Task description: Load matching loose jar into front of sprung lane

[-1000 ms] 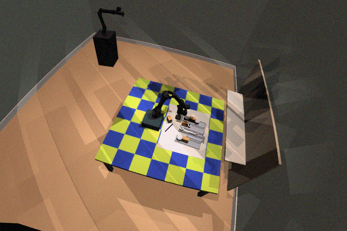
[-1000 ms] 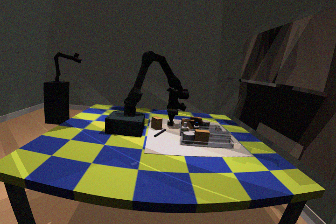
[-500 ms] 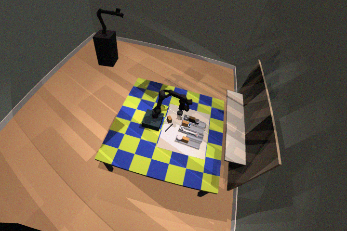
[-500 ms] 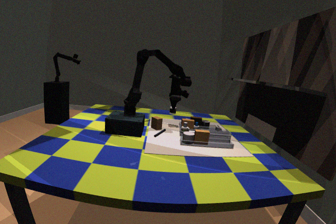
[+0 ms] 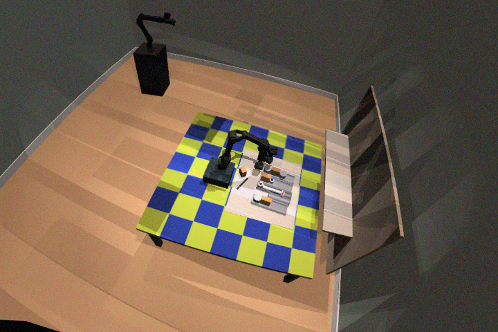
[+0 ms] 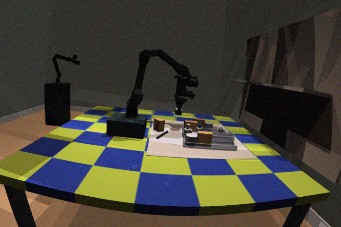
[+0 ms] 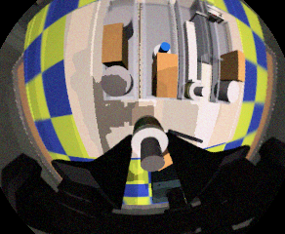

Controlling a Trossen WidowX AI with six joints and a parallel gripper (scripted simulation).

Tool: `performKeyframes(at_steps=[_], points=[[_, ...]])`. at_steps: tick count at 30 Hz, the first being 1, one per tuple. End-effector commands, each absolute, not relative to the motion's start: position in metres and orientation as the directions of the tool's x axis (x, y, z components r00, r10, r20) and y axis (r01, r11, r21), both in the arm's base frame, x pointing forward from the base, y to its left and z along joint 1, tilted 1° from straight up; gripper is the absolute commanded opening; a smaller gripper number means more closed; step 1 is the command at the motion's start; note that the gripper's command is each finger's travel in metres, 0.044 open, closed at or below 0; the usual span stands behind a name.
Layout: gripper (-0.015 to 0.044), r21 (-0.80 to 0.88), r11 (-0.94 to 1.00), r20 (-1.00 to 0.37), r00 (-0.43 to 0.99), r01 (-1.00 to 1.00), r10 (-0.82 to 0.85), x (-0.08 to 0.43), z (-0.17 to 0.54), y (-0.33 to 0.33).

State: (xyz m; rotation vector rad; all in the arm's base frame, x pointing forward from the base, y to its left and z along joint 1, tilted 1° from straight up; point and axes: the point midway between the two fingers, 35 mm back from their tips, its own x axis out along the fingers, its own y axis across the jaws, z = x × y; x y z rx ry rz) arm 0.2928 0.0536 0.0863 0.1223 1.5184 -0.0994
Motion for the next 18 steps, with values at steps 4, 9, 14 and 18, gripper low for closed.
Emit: performKeyframes(at_steps=[4, 9, 14, 18], points=[[0.0000, 0.017, 0.987, -0.999, 0.041, 0.158, 0.010, 0.294, 0.072, 0.020], [0.0000, 0.015, 0.985, -0.999, 0.040, 0.172, 0.008, 0.294, 0.064, -0.005], [0.0000, 0.013, 0.983, -0.999, 0.040, 0.185, 0.006, 0.291, 0.056, -0.030], [0.0000, 0.012, 0.980, -0.999, 0.040, 0.196, 0.004, 0.288, 0.049, -0.049]])
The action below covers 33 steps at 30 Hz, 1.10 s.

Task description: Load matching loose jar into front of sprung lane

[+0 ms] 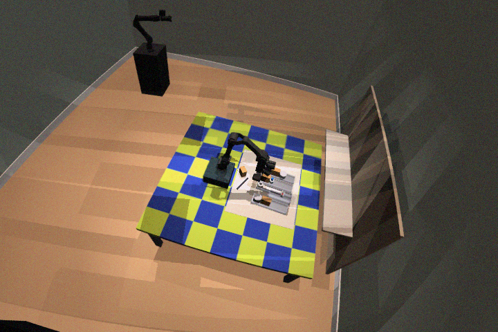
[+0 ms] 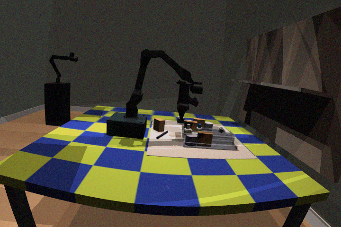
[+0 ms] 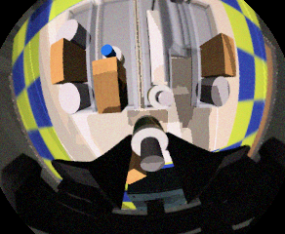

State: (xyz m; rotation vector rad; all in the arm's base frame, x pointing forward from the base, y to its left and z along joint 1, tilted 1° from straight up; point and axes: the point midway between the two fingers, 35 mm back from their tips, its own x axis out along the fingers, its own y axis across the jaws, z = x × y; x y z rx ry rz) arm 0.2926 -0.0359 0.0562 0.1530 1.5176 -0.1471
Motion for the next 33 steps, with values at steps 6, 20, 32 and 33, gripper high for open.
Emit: performKeyframes(at_steps=[6, 20, 32, 33], points=[[0.0000, 0.011, 0.979, -0.999, 0.040, 0.203, 0.003, 0.285, 0.044, -0.061], [0.0000, 0.011, 0.979, -0.999, 0.040, 0.203, 0.003, 0.287, 0.021, -0.061], [0.0000, 0.011, 0.979, -0.999, 0.040, 0.203, 0.003, 0.292, 0.022, -0.062], [0.0000, 0.011, 0.979, -0.999, 0.040, 0.203, 0.003, 0.293, 0.022, -0.062]])
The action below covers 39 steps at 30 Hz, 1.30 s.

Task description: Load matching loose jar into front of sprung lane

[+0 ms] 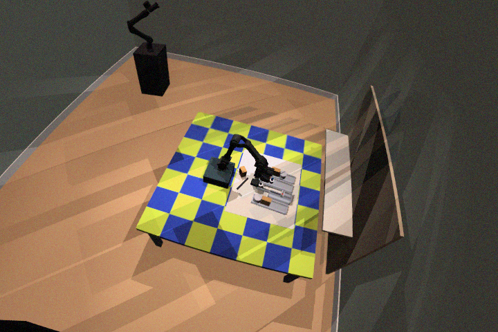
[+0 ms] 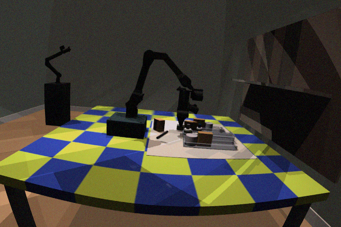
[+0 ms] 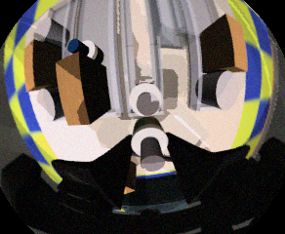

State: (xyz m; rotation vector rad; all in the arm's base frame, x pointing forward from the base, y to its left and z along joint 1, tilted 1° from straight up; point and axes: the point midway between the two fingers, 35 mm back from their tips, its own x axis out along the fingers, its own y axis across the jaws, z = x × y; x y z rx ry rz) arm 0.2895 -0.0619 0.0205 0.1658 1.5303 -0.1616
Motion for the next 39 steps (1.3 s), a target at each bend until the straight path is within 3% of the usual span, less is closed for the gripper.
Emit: performKeyframes(at_steps=[1, 39], points=[[0.0000, 0.011, 0.979, -0.999, 0.040, 0.203, 0.003, 0.293, 0.022, -0.062], [0.0000, 0.011, 0.979, -0.999, 0.042, 0.203, 0.002, 0.309, 0.023, -0.066]])
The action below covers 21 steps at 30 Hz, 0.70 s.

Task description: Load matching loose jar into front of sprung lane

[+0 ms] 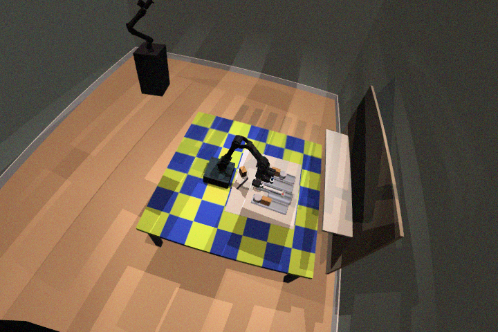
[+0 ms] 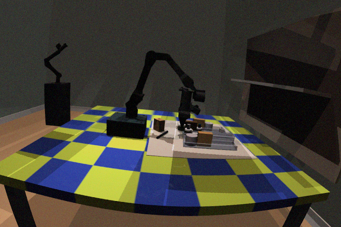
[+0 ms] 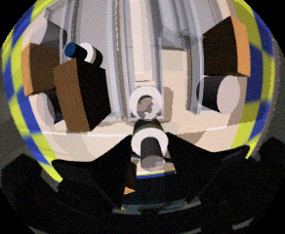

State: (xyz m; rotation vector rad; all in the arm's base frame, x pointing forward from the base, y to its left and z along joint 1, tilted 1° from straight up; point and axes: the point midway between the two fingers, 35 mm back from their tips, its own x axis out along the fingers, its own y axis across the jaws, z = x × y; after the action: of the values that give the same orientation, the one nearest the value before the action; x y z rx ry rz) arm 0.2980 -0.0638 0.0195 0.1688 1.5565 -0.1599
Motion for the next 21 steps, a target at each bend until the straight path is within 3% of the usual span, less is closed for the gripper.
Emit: performKeyframes(at_steps=[1, 21], points=[[0.0000, 0.011, 0.979, -0.999, 0.042, 0.203, 0.002, 0.3097, 0.0227, -0.0656], [0.0000, 0.011, 0.979, -0.999, 0.043, 0.203, 0.002, 0.3181, 0.0237, -0.0674]])
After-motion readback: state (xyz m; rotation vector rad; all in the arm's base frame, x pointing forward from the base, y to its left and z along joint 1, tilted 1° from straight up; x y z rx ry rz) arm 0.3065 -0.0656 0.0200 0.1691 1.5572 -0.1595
